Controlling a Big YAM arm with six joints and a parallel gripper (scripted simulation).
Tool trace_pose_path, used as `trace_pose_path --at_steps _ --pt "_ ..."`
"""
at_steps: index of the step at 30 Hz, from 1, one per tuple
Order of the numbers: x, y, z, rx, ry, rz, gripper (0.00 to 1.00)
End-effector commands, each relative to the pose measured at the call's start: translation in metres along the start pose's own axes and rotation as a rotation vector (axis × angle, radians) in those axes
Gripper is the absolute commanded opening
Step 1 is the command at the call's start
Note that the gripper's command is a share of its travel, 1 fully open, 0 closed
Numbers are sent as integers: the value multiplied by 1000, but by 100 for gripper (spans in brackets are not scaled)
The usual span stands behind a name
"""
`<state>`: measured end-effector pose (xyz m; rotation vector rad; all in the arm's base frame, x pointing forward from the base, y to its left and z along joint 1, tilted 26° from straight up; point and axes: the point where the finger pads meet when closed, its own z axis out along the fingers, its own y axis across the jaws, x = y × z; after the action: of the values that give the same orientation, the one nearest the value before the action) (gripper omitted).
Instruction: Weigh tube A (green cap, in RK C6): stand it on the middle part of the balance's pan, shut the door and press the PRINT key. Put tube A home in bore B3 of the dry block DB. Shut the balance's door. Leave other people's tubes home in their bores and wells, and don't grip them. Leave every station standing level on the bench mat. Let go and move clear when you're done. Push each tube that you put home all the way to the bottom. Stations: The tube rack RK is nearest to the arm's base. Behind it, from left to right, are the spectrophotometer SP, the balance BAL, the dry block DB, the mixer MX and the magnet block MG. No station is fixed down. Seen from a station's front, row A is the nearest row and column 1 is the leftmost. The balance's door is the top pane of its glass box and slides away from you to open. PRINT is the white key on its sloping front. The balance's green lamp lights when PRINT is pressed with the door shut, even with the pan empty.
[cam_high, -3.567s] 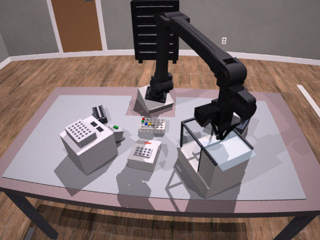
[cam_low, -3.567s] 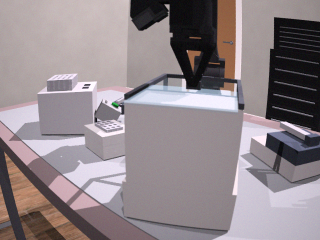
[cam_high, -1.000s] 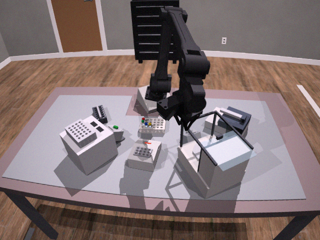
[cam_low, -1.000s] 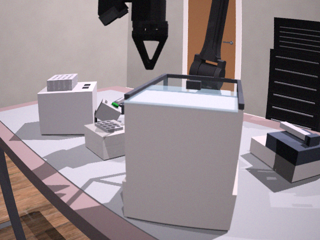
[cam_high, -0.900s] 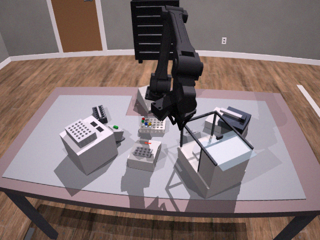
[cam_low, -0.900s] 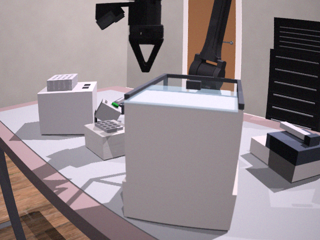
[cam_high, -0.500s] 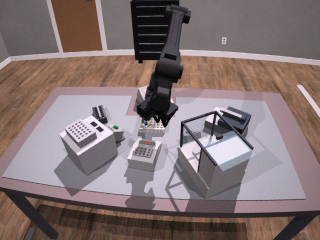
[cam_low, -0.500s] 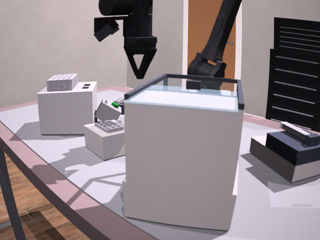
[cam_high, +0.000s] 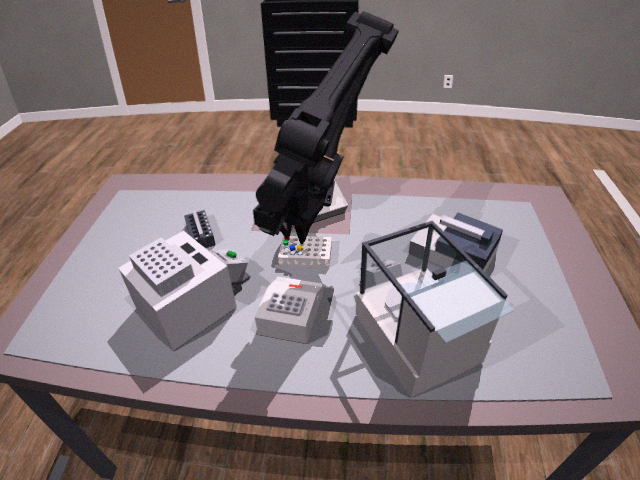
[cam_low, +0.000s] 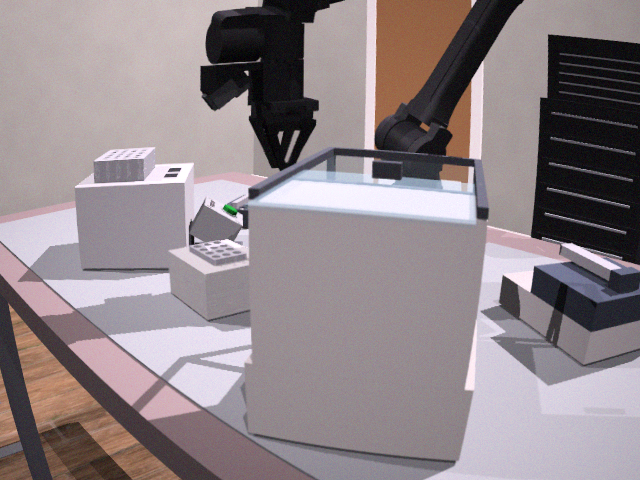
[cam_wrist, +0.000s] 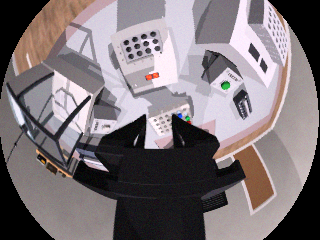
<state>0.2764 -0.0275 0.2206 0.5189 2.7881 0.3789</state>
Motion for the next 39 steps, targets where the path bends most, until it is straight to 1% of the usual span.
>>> trace_pose_path --at_steps 1,9,11,12,13,16,18,19,20,21,22,25,26,29,39 --pt "9 -23 6 -14 -24 -130 36" --pt "48 -67 39 -28 -44 -291 36" --pt "48 -67 39 -28 -44 -291 36" --pt "54 -73 46 -35 -40 -319 36" --pt "59 -76 48 -33 -59 -356 36" --pt "75 -89 60 -34 -61 -371 36" --pt "86 -97 70 -36 -72 -411 36" --pt "88 -97 71 -41 -62 -406 36" --pt "93 -96 73 -54 -39 -395 36" --pt "93 -96 73 -55 -38 -395 36" --pt "73 -95 55 -31 -80 -415 36" --pt "70 -90 54 -28 -91 -437 36" --pt "78 -89 61 -39 -73 -436 36" --pt "79 -88 61 -39 -73 -436 36" --pt "72 -85 52 -30 -88 -425 36"
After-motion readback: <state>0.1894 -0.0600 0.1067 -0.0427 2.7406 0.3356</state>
